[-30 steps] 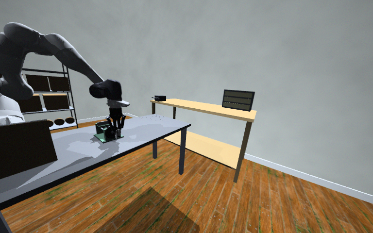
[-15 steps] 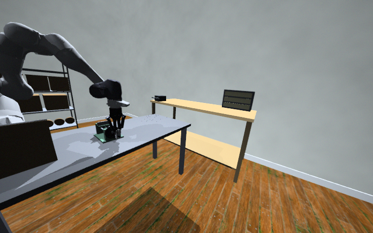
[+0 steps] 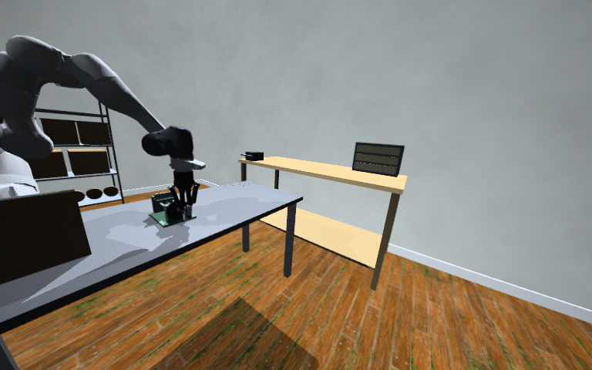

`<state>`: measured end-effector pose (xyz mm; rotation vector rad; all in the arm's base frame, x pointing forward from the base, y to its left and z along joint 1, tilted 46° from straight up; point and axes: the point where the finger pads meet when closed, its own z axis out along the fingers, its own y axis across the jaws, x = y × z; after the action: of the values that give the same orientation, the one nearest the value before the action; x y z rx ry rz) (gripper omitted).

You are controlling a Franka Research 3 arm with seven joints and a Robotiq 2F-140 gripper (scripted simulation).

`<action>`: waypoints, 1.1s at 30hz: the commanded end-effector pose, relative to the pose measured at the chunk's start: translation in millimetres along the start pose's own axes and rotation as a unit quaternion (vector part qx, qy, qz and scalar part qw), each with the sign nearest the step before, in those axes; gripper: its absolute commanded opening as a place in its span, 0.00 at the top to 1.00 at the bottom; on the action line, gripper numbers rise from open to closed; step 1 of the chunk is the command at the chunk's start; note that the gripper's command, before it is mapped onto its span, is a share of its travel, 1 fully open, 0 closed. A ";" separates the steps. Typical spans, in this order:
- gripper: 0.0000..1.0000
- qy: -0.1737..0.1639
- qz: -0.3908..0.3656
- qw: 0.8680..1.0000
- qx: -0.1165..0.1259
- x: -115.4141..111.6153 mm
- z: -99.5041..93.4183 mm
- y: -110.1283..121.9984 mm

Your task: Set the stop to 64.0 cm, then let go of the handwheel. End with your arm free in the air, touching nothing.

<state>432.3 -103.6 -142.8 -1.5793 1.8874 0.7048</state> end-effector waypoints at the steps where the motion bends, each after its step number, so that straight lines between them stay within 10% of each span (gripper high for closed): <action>1: 0.96 0.003 0.000 1.000 0.003 1.0 -3.4 -4.0; 3: 0.96 0.003 0.000 1.000 0.003 1.0 -3.4 -4.0; 4: 0.67 0.003 0.000 1.000 0.003 1.0 -3.4 -4.0; 33: 0.67 0.003 0.000 1.000 0.003 1.0 -6.8 -4.0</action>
<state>434.0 -106.6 -141.9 -1.5809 1.8894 0.6979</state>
